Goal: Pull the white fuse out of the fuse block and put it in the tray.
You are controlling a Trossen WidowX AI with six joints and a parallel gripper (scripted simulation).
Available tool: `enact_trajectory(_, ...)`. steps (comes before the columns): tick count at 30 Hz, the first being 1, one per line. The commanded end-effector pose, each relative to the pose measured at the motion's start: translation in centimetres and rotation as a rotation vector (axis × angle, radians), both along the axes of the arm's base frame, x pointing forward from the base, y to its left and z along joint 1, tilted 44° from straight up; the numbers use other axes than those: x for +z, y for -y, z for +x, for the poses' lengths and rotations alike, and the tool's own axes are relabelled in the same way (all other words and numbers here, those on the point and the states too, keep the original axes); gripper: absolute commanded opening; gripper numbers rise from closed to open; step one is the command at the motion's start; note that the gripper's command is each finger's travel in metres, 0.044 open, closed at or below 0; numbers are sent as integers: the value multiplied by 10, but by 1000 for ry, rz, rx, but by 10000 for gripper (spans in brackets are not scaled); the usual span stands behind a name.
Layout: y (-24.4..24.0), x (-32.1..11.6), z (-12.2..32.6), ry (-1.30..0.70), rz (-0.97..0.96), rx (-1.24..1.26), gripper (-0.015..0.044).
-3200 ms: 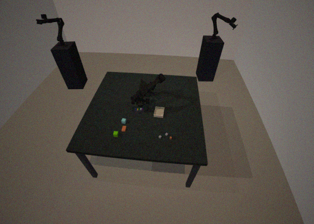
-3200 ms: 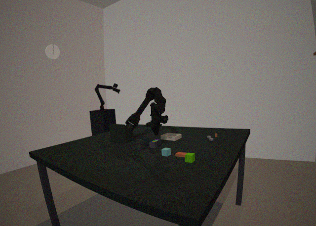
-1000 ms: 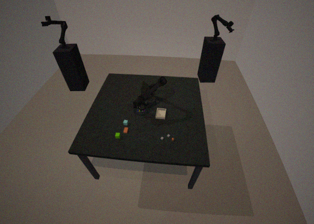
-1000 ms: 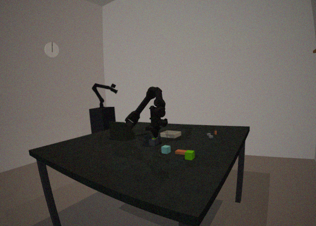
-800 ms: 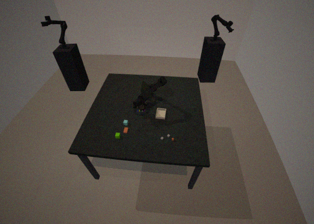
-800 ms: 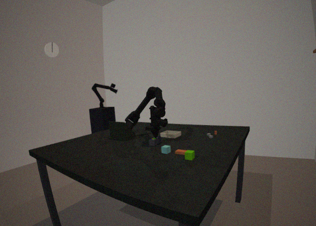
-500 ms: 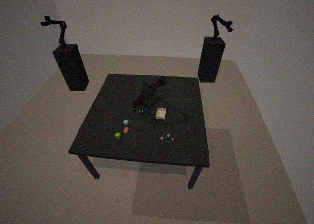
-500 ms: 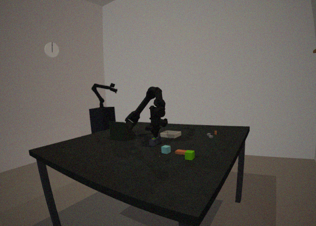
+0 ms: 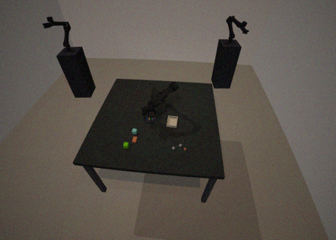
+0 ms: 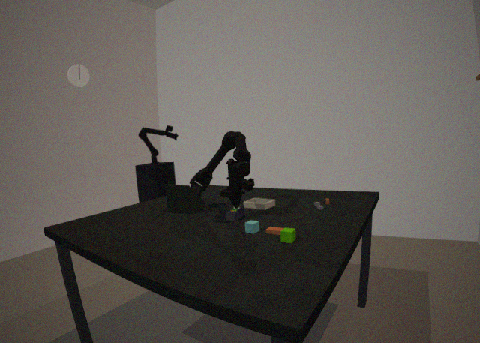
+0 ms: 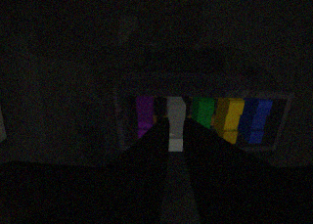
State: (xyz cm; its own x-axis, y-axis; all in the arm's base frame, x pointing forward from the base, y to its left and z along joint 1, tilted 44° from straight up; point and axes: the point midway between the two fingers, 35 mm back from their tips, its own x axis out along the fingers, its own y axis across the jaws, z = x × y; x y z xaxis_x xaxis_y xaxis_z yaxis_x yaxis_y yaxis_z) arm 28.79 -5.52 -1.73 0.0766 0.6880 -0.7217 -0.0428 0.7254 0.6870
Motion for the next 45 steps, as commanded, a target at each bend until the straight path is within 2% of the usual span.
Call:
enact_trajectory(1, 3, 2, 1, 4, -6, 4, 0)
enact_trajectory(45, 17, 17, -1, 2, -3, 1, 0)
